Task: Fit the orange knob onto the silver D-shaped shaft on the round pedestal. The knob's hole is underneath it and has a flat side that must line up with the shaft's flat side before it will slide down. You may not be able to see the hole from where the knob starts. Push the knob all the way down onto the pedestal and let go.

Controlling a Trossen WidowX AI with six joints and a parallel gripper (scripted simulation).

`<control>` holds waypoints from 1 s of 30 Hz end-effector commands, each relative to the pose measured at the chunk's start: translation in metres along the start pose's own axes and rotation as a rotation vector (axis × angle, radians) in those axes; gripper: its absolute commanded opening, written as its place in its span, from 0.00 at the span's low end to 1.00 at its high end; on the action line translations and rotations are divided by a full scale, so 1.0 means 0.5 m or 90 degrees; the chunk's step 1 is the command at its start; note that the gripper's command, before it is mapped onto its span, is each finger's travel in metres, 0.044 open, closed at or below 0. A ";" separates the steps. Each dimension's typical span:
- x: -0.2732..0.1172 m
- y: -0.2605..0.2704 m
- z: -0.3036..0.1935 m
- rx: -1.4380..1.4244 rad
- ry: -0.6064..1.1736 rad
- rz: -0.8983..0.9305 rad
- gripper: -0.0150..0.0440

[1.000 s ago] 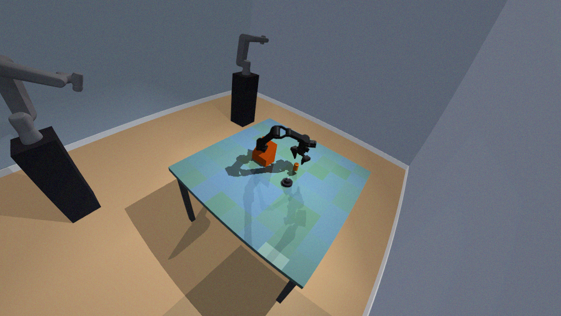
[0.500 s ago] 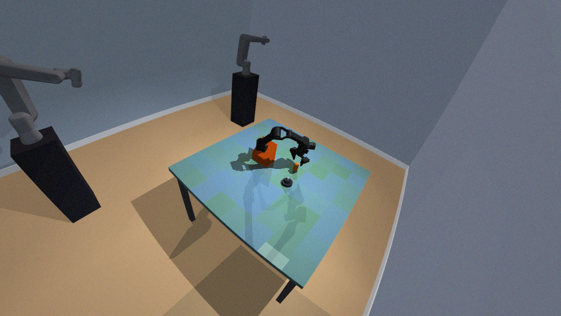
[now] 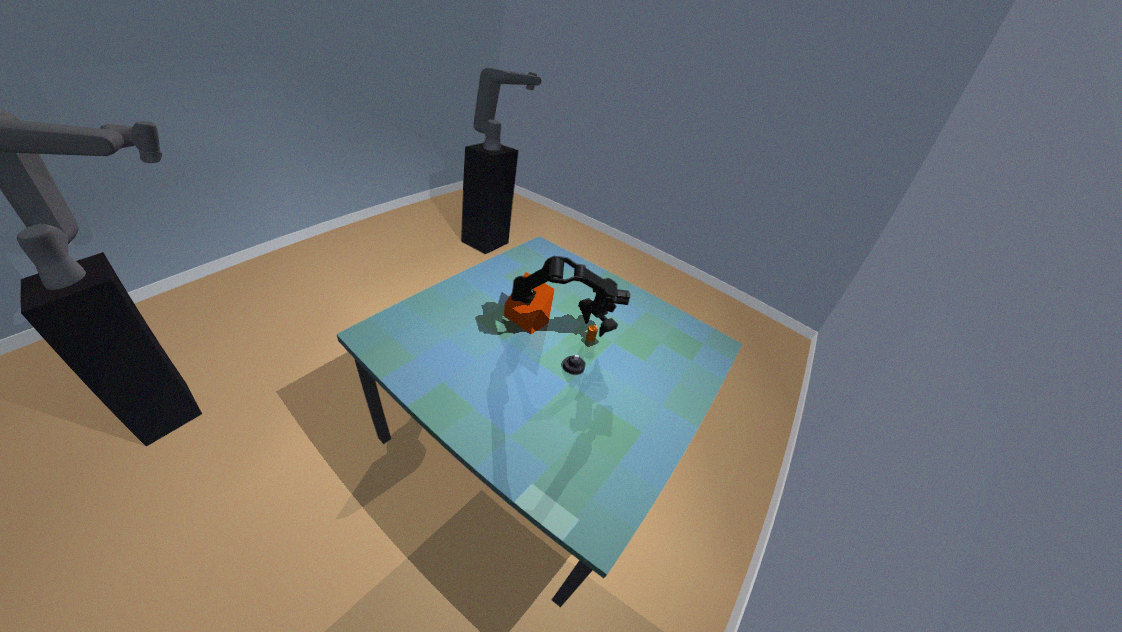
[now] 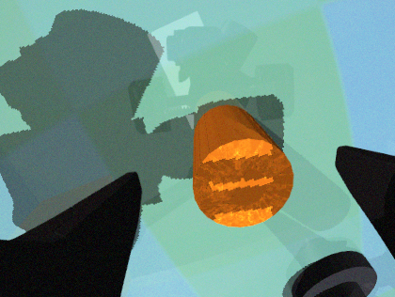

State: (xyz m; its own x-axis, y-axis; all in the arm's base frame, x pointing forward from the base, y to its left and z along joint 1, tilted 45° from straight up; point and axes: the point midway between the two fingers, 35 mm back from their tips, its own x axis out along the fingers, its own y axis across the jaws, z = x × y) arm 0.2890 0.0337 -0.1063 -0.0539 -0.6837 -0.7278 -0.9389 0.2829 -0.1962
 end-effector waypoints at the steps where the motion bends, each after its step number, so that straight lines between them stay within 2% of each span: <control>1: 0.020 0.002 -0.004 -0.004 0.006 0.001 1.00; 22: 0.083 0.001 -0.007 -0.009 0.007 -0.004 1.00; 30: 0.083 0.001 -0.007 -0.009 0.007 -0.004 0.64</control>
State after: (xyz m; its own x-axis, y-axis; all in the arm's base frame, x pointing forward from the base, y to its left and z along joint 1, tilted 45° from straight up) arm 0.2851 0.0048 -0.1341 -0.0532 -0.6895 -0.7223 -0.9424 0.2739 -0.1921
